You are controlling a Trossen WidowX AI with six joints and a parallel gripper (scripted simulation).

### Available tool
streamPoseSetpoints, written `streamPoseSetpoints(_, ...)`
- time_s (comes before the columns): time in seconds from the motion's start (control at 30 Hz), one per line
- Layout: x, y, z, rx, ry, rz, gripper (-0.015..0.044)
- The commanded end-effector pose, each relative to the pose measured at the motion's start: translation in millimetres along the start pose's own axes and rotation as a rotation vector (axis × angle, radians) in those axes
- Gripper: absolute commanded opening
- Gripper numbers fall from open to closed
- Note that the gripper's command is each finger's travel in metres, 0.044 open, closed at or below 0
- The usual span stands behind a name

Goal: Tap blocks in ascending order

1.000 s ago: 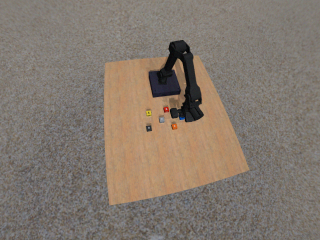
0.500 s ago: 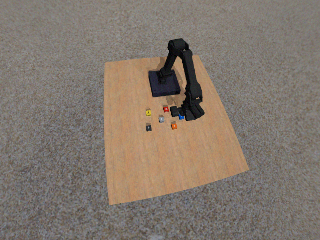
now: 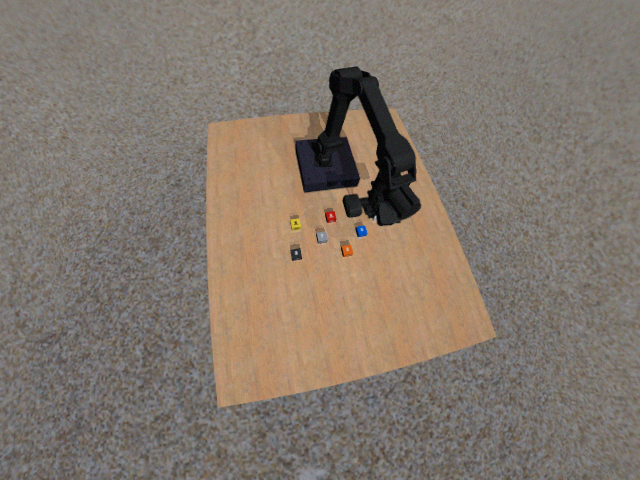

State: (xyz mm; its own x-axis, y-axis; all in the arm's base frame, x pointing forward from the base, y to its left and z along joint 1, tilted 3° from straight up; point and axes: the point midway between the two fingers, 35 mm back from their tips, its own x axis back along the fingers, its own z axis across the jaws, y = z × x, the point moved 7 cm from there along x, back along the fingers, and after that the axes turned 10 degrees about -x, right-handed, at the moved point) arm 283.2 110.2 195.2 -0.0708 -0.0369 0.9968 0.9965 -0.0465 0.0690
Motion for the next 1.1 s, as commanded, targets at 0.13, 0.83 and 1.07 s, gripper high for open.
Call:
streamPoseSetpoints(0.13, -0.4, 52.2, -51.7, -0.002, -0.01, 0.002, 0.002)
streamPoseSetpoints(0.83, -83.8, 53.5, -54.6, -0.002, -0.01, 0.002, 0.002)
streamPoseSetpoints(1.07, -95.0, 53.7, -54.7, -0.002, -0.01, 0.002, 0.002)
